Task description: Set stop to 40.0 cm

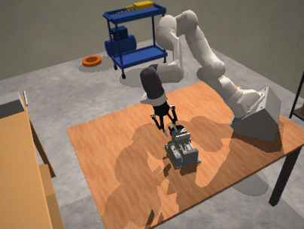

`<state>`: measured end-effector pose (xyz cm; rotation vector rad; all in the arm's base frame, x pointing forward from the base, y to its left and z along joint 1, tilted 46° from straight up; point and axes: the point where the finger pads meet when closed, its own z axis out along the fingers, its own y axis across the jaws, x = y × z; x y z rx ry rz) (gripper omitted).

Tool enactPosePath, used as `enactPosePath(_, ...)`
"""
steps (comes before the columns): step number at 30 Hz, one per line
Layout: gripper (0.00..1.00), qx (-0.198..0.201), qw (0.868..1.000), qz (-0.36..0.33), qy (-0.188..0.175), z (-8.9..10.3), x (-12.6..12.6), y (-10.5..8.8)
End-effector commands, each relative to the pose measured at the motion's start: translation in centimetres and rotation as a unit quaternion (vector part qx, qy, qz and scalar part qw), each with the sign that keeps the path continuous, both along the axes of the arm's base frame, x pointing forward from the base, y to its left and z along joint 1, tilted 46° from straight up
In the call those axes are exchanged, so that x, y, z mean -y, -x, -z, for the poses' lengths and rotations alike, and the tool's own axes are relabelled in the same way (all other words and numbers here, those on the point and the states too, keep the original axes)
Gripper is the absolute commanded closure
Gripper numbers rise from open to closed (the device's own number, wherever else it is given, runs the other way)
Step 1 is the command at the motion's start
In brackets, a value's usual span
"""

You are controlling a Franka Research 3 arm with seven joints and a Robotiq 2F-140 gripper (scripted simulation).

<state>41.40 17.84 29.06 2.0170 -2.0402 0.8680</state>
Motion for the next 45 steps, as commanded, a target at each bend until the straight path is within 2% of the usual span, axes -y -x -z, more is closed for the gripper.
enactPosePath(1, 0.67, 0.019, 0.999, 0.03, -0.003, -0.06, -0.27, -0.39)
enactPosePath(45, 0.67, 0.019, 0.999, 0.03, -0.003, 0.29, -0.03, -0.66)
